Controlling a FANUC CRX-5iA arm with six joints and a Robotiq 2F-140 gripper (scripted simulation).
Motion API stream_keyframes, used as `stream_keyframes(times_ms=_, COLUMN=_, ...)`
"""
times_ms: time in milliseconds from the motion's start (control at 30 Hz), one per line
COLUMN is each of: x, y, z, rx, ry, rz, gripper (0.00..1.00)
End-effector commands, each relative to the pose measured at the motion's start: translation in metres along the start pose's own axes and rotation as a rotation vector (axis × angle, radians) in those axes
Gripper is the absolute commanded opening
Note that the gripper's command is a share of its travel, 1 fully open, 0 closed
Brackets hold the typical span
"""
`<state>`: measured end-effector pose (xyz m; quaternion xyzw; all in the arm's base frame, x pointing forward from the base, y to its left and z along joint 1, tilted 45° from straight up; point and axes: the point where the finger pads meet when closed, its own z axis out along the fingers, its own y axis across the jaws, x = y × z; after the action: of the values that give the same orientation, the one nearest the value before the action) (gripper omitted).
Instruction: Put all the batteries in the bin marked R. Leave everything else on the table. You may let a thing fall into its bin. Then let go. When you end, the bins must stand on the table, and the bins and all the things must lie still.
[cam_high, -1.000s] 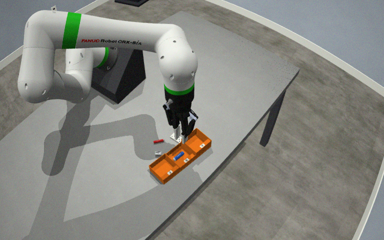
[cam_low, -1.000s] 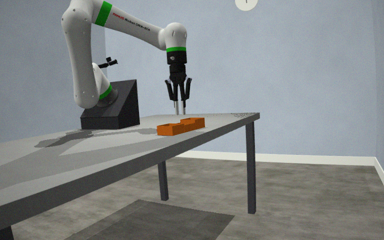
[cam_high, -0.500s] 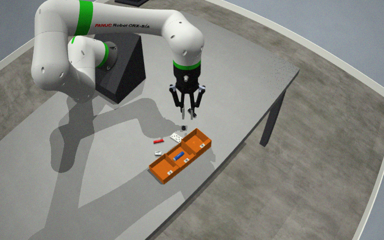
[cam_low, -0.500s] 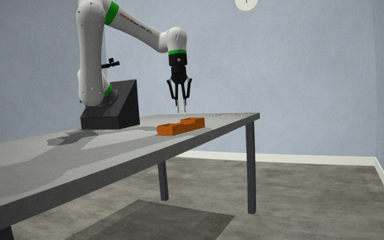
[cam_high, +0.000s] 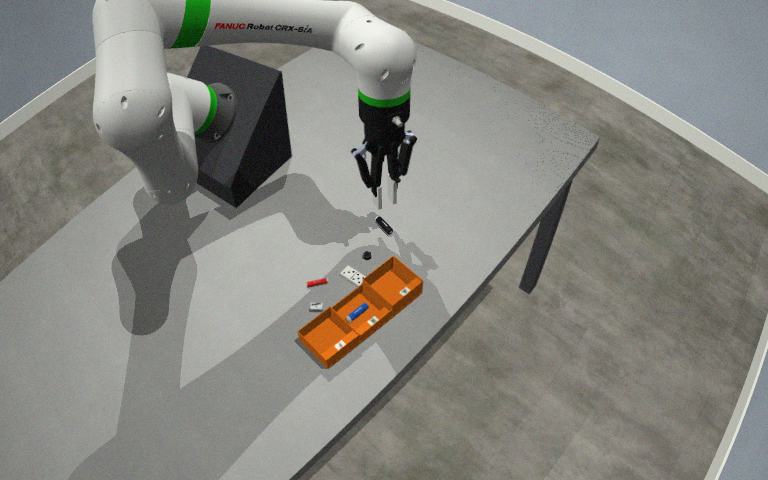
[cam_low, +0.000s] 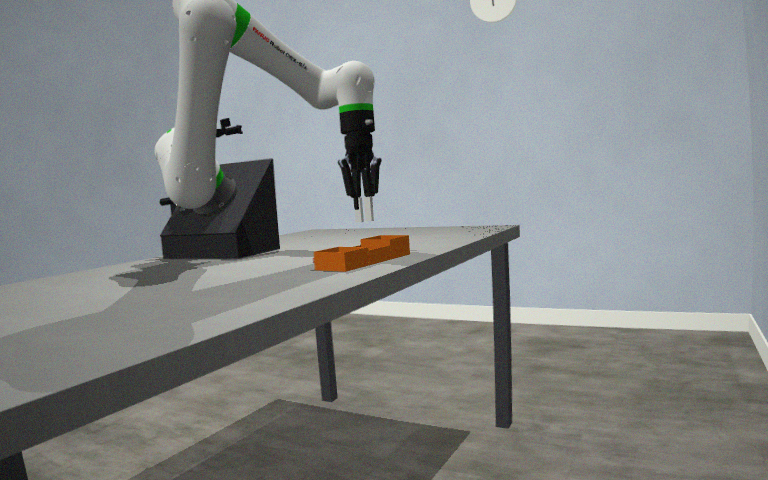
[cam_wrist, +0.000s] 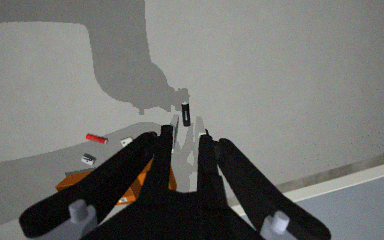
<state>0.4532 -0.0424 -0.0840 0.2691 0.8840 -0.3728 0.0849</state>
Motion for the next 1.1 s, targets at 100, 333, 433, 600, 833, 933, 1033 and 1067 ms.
stream_keyframes(times_ms=100, x=-0.0016, y=-0.0009, z=-0.0003, rx=0.0, ry=0.015, rz=-0.169, gripper=0.17)
stream_keyframes(times_ms=333, x=-0.003, y=-0.0023, z=-0.0003, rx=0.0, ry=0.015, rz=-0.169, gripper=0.17)
stream_keyframes(times_ms=433, x=-0.0031, y=-0.0024, z=-0.0003, rx=0.0, ry=0.015, rz=-0.169, gripper=0.17)
stream_keyframes(times_ms=600, x=-0.0033, y=-0.0026, z=-0.0003, rx=0.0, ry=0.015, rz=-0.169, gripper=0.17)
stream_keyframes(times_ms=833, x=-0.0034, y=-0.0027, z=-0.0003, rx=0.0, ry=0.015, rz=-0.169, gripper=0.17)
stream_keyframes(times_ms=933, x=-0.0035, y=-0.0027, z=-0.0003, rx=0.0, ry=0.015, rz=-0.169, gripper=0.17)
stream_keyframes(times_ms=1033, x=-0.0035, y=-0.0028, z=-0.0003, rx=0.0, ry=0.015, rz=-0.169, gripper=0.17)
stream_keyframes(times_ms=1067, x=-0.0035, y=-0.0028, z=-0.0003, rx=0.0, ry=0.015, rz=-0.169, gripper=0.17)
